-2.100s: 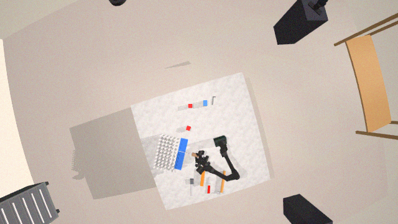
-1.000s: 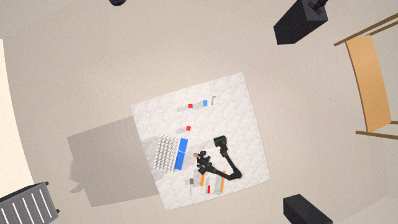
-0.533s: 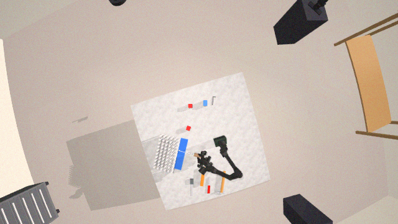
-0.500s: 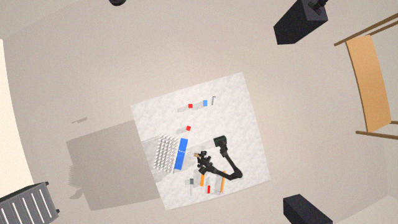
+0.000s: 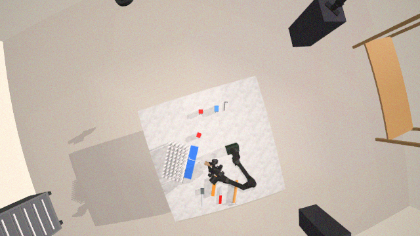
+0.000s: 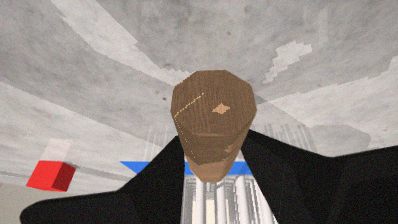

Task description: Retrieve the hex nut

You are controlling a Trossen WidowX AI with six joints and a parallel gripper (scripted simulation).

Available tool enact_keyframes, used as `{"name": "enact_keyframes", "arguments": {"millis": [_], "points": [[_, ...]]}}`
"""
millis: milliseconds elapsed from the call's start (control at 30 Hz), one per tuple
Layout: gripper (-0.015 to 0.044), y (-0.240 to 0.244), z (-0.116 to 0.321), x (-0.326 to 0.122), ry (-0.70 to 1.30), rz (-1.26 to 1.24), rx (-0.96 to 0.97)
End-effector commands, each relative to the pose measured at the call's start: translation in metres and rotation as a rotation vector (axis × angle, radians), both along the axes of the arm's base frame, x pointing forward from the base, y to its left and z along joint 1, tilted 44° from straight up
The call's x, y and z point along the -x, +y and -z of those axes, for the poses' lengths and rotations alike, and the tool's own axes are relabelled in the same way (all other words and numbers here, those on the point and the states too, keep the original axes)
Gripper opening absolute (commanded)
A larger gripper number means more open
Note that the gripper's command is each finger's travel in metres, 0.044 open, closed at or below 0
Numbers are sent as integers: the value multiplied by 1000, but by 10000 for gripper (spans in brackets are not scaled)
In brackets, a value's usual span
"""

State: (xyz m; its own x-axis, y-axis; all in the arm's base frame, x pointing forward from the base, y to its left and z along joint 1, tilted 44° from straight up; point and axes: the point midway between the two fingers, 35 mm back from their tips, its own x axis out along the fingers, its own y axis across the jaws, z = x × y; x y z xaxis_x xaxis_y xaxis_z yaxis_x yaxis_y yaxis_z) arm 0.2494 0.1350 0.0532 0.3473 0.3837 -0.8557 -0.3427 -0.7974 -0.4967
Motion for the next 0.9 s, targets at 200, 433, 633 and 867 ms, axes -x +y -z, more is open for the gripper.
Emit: {"name": "enact_keyframes", "arguments": {"millis": [200, 433, 633, 867], "points": [[0, -3, -10, -3, -17, -2, -2], [0, -4, -19, 16, -15, 0, -2], [0, -6, -23, 35, -8, 6, -1], [0, -17, -36, 27, -5, 3, 6]]}}
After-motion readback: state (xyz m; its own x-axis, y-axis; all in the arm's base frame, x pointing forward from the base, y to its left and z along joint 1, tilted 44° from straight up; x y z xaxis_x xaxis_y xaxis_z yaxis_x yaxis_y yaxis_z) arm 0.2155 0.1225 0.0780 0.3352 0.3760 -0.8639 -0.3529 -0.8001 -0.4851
